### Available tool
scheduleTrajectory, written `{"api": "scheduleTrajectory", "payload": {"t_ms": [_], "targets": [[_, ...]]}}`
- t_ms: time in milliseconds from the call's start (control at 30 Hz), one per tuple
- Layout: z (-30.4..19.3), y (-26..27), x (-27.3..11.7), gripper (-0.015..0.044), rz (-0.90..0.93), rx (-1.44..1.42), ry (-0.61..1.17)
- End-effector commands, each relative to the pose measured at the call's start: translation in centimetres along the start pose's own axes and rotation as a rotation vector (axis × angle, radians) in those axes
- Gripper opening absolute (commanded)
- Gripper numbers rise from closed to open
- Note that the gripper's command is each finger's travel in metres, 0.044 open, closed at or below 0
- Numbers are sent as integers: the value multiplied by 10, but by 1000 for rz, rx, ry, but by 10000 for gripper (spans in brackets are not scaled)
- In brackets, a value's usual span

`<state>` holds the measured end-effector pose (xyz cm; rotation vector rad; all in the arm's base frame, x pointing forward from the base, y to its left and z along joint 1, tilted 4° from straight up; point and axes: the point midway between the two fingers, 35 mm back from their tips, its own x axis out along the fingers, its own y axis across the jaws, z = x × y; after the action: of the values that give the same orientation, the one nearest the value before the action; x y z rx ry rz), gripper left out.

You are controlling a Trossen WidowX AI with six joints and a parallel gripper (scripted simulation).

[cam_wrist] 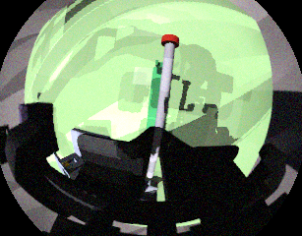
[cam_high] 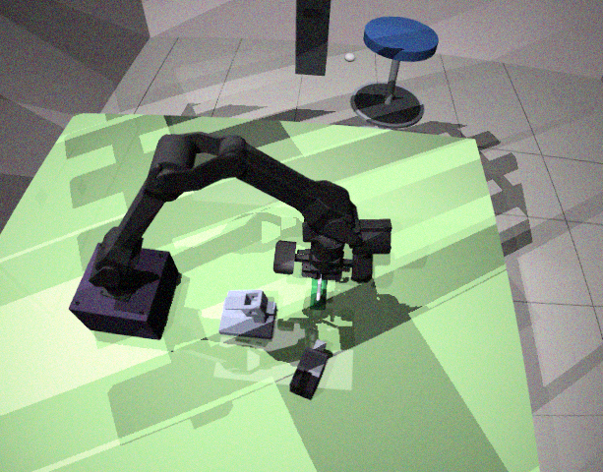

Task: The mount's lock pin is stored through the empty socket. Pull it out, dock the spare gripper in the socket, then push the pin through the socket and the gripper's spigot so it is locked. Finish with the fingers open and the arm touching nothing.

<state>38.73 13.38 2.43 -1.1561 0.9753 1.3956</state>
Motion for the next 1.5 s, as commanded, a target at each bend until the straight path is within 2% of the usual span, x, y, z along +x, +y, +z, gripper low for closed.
{"api": "scheduleTrajectory", "payload": {"t_ms": [0,867,1467], "targets": [[0,0,-3,0,-4,-8,-6],[-6,-2,36,0,-18,-9,-3],[-7,-1,41,0,-22,-11,-3]]}}
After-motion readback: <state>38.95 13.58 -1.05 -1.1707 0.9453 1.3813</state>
